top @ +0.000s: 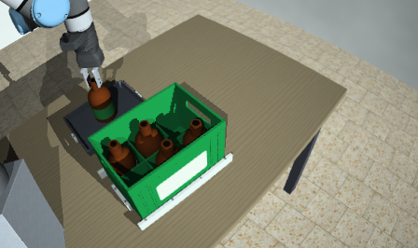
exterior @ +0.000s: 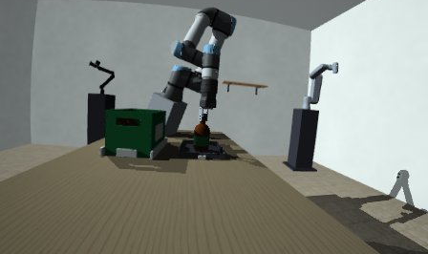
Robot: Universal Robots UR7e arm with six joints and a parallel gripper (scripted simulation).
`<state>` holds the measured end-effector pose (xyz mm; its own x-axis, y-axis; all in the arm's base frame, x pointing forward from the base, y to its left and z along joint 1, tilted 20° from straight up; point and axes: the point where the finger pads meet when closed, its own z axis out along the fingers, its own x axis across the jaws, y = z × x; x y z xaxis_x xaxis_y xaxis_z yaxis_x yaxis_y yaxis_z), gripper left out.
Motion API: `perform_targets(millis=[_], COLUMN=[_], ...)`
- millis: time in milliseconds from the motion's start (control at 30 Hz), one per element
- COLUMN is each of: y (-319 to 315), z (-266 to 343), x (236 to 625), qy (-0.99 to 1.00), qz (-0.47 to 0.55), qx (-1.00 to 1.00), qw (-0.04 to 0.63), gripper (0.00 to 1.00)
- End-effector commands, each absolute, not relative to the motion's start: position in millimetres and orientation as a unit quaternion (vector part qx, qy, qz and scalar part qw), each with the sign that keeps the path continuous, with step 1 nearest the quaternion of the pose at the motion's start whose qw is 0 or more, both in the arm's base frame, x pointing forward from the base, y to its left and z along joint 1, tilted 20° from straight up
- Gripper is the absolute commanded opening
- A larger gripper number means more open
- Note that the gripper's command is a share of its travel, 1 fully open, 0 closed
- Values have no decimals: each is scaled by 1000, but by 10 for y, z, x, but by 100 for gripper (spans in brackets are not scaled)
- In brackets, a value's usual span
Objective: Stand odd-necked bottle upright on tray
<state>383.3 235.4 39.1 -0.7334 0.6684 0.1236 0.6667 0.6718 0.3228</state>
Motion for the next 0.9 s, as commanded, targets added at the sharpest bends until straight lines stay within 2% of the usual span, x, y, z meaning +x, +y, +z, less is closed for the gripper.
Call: perform_targets(millis=[0, 867], y=[2358, 2365], z=[384, 363], x=[3839, 3842], qy=[914, 914], qz=[176, 176], qx=[365, 365], qw=[3, 3], gripper=[0, 0])
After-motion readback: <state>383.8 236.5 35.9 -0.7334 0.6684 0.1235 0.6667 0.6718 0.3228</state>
